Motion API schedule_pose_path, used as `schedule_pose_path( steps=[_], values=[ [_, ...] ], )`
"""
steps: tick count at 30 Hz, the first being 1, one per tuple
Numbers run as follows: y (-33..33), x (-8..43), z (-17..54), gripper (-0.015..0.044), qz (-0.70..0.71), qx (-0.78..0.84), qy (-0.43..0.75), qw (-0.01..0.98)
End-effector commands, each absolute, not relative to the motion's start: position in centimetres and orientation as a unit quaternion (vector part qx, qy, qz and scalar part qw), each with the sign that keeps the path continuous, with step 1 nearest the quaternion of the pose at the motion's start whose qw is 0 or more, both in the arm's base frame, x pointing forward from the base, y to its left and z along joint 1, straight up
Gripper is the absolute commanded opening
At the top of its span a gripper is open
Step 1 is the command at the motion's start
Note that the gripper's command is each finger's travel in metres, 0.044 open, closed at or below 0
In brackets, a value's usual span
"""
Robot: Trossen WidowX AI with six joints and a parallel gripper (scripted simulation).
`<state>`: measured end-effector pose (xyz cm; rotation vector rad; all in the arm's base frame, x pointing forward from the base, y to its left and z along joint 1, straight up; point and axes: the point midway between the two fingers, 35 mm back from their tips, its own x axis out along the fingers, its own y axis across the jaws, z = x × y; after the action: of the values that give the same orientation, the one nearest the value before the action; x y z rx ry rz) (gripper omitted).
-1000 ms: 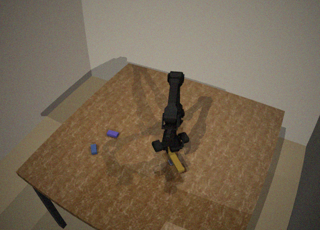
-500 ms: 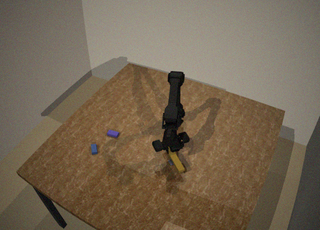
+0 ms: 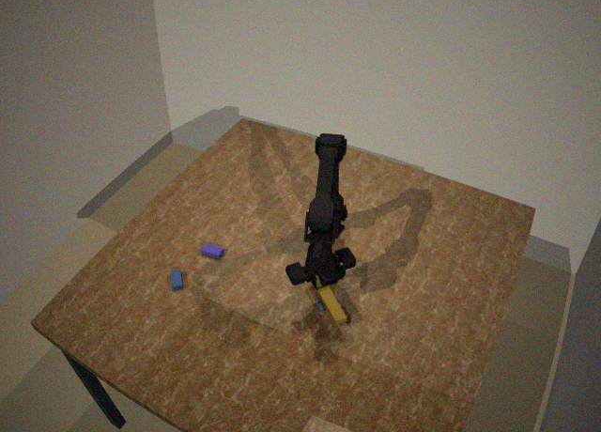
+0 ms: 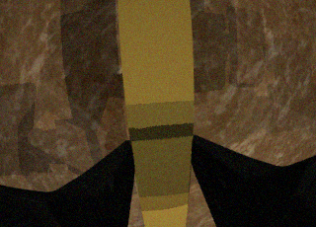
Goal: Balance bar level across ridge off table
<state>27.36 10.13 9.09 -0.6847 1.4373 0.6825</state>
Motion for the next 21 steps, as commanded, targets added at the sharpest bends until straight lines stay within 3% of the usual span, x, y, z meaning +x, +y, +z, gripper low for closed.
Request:
schedule_pose_path(
  steps=[1,17,21],
  values=[
    [10.13,27.36,9.09,0.0,0.3,-0.301,0.632,0.648],
    [10.13,27.36,9.09,0.0,0.3,-0.301,0.632,0.648],
    [10.13,27.36,9.09,0.0105,0.3,-0.301,0.632,0.648]
  ],
)
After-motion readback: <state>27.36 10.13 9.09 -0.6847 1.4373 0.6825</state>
